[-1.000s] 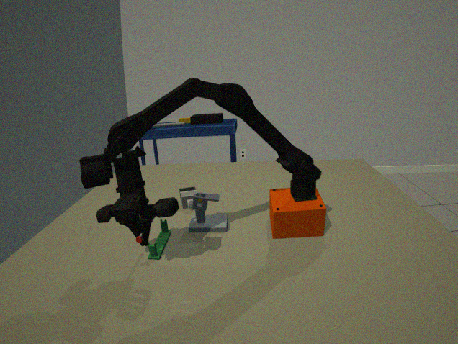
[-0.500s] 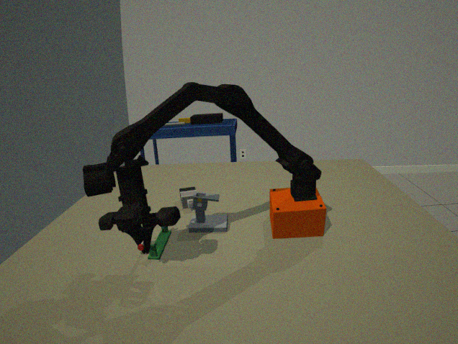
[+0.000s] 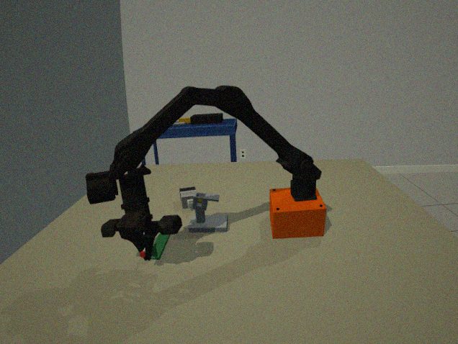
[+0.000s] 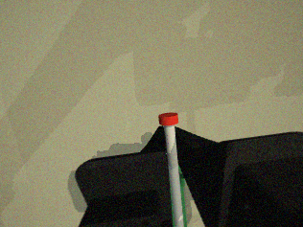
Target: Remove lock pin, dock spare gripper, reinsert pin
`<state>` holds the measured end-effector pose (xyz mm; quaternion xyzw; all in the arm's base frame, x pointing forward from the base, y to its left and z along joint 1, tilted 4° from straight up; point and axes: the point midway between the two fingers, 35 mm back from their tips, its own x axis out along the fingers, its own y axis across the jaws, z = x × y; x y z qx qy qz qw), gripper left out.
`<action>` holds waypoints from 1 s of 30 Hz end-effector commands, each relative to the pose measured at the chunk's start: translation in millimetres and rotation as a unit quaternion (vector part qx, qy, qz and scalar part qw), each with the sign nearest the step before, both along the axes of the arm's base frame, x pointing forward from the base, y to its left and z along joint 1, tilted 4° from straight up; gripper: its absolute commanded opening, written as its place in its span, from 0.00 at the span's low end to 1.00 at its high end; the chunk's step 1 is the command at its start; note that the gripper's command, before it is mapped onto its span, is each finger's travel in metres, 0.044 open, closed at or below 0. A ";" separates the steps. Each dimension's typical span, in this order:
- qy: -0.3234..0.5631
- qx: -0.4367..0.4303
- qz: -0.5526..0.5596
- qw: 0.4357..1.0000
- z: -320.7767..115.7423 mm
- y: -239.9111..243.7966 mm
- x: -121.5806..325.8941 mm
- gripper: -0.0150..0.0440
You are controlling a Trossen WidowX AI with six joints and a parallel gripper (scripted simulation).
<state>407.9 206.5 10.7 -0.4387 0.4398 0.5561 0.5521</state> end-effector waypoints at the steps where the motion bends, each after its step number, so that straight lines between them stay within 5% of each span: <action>1: 0.003 -0.001 0.000 1.000 -3.6 -0.5 -1.9 0.25; 14: 0.003 -0.001 0.000 1.000 -3.6 -0.5 -1.9 0.25; 22: 0.001 -0.001 0.000 1.000 -2.5 -0.4 -1.2 0.59; 30: 0.003 -0.001 0.000 1.000 9.8 -1.5 -2.8 0.59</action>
